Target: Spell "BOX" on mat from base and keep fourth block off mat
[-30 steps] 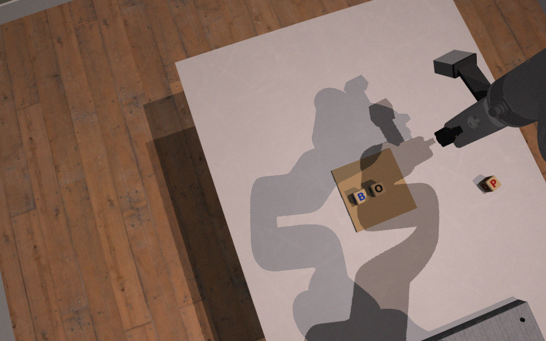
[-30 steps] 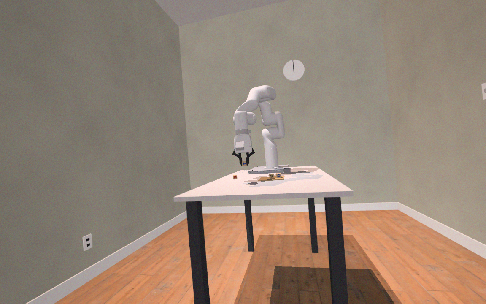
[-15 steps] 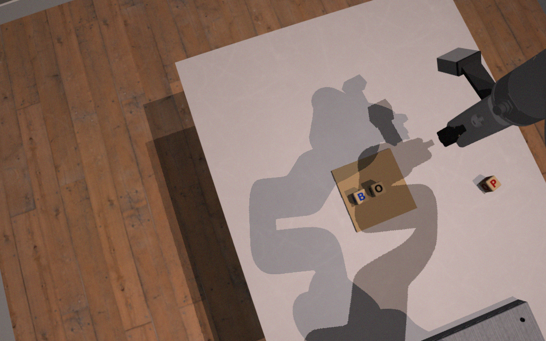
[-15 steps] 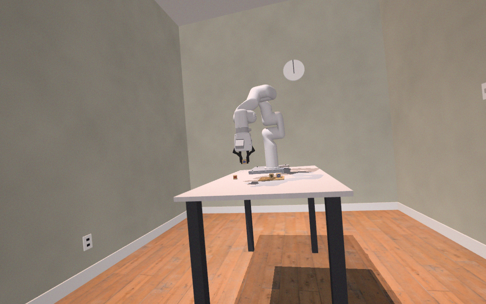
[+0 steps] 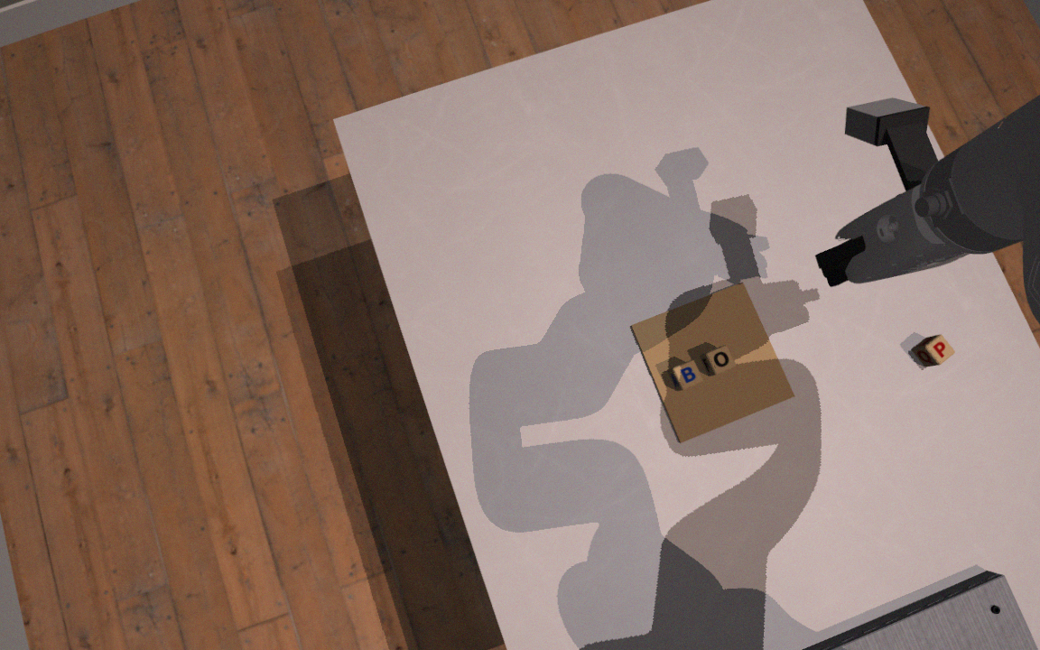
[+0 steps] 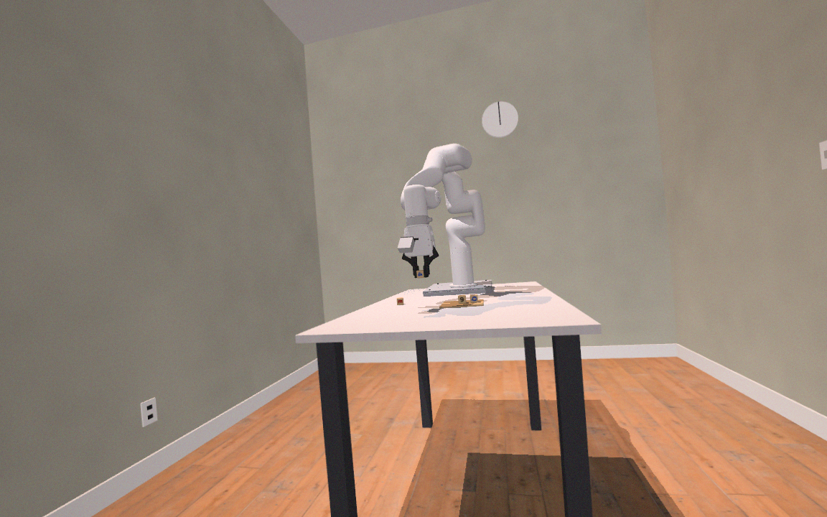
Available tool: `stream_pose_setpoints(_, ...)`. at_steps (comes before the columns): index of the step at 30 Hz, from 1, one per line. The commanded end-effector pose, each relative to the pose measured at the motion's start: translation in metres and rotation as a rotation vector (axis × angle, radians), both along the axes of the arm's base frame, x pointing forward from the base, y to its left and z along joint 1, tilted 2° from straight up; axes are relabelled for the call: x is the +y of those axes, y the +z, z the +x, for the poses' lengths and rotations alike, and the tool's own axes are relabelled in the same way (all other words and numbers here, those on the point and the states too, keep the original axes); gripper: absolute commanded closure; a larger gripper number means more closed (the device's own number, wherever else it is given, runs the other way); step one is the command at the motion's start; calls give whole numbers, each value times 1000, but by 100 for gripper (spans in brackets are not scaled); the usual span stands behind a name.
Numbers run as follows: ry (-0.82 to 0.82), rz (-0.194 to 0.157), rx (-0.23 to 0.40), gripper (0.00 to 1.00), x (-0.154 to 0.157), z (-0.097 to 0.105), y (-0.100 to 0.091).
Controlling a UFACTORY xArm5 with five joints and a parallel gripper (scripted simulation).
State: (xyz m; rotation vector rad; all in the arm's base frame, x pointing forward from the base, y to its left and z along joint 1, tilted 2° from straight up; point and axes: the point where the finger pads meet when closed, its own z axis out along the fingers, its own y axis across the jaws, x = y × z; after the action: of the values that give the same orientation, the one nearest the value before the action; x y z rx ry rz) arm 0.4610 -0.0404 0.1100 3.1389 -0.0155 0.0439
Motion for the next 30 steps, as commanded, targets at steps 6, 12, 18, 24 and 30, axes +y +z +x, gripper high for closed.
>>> stream_pose_setpoints(6, -233, 8, -6, 79, 14, -6, 2)
stream_pose_setpoints(12, -351, 12, -6, 79, 21, -10, 3)
stream_pose_setpoints(18, -472, 16, -6, 79, 29, -14, 3)
stream_pose_setpoints(24, -584, 20, -6, 79, 35, -17, 3)
stream_pose_setpoints(30, -704, 24, -6, 79, 42, -22, 3)
